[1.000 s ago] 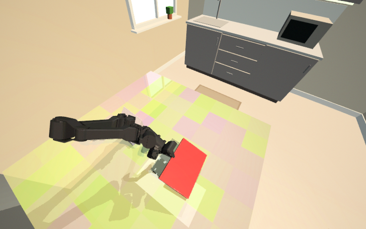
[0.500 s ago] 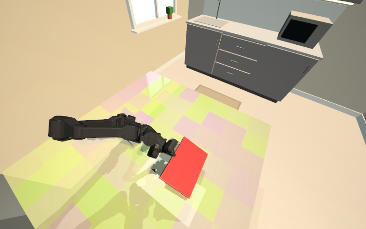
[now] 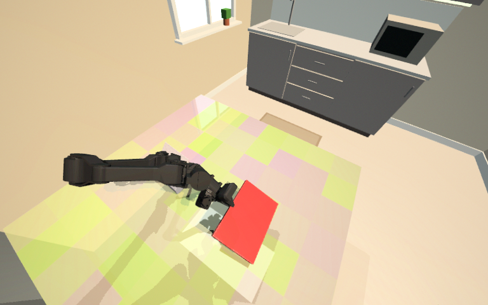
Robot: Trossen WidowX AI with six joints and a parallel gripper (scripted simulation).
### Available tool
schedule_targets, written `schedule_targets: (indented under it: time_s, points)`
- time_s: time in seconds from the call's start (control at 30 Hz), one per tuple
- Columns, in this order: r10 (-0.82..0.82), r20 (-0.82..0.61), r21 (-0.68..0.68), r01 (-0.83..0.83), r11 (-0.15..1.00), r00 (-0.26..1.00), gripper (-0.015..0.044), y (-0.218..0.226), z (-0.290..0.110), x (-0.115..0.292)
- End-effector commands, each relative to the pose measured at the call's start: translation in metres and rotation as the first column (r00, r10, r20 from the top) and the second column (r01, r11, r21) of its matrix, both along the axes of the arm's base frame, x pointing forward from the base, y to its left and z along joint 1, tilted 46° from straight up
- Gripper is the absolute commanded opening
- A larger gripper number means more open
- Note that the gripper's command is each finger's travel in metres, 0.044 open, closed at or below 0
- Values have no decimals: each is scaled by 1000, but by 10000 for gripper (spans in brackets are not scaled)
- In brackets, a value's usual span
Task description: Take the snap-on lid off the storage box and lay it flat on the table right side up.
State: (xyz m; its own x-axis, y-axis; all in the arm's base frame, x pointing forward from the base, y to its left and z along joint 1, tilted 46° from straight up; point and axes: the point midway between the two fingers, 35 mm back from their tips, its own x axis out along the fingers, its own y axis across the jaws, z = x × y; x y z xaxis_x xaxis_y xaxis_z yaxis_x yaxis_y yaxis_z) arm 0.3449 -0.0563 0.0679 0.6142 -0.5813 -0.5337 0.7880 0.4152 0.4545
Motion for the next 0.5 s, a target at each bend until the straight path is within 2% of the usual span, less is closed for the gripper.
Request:
schedule_targets:
  time_s: [0.0,0.47]
  points:
    - [5,30,7,-6,1000,1000,0,6,11,5]
    - [5,30,8,-6,1000,1000,0,19,24,9]
